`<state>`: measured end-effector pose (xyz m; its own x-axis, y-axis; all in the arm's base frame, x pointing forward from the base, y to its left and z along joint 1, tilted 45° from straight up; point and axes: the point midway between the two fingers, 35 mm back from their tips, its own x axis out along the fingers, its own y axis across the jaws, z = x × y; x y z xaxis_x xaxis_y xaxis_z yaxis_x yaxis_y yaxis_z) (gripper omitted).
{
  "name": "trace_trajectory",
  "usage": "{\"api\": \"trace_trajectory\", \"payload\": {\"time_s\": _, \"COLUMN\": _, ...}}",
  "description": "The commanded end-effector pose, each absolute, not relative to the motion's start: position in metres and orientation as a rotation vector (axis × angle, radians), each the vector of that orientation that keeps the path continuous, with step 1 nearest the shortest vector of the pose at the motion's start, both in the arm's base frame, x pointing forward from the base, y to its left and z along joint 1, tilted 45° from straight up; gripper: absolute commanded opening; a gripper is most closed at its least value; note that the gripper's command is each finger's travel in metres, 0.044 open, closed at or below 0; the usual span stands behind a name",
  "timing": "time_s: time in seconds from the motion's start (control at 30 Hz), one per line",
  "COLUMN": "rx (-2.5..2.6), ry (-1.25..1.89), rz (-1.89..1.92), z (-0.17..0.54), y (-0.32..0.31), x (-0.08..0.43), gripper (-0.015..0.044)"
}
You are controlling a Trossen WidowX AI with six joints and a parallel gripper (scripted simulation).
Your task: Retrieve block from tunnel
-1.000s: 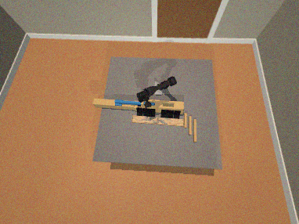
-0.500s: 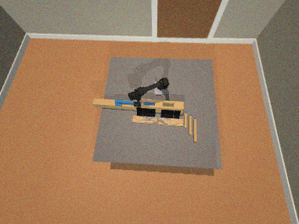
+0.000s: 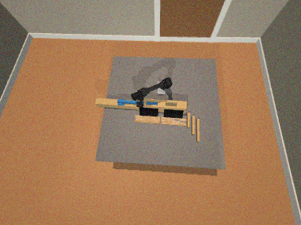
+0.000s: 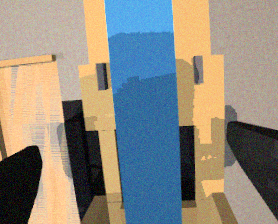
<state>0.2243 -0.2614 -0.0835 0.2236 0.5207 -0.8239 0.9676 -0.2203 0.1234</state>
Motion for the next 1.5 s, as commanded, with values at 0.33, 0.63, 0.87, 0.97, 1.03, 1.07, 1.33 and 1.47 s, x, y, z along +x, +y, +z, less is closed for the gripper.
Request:
{"api": "trace_trajectory", "payload": {"time_s": 0.33, "rx": 1.843, "ry": 1.374, "rz": -0.868, "z": -0.09, "y": -0.254, "x": 0.225, "gripper": 0.0309}}
{"api": "trace_trajectory", "payload": {"time_s": 0.63, "rx": 1.843, "ry": 1.374, "rz": -0.868, "z": -0.09, "y": -0.254, "x": 0.225, "gripper": 0.0073}}
{"api": "trace_trajectory", "payload": {"time_s": 0.87, "rx": 1.844, "ry": 1.373, "rz": -0.869, "z": -0.094, "y": -0.258, "x": 0.224, "gripper": 0.0}}
{"api": "trace_trajectory", "payload": {"time_s": 0.97, "rx": 1.844, "ry": 1.372, "rz": -0.869, "z": -0.1, "y": -0.264, "x": 0.224, "gripper": 0.0}}
{"api": "trace_trajectory", "payload": {"time_s": 1.03, "rx": 1.845, "ry": 1.372, "rz": -0.869, "z": -0.105, "y": -0.269, "x": 0.224, "gripper": 0.0}}
{"api": "trace_trajectory", "payload": {"time_s": 1.07, "rx": 1.845, "ry": 1.372, "rz": -0.869, "z": -0.108, "y": -0.271, "x": 0.224, "gripper": 0.0}}
{"api": "trace_trajectory", "payload": {"time_s": 1.33, "rx": 1.846, "ry": 1.369, "rz": -0.87, "z": -0.128, "y": -0.287, "x": 0.221, "gripper": 0.0}}
{"api": "trace_trajectory", "payload": {"time_s": 1.47, "rx": 1.847, "ry": 1.368, "rz": -0.87, "z": -0.136, "y": -0.294, "x": 0.219, "gripper": 0.0}}
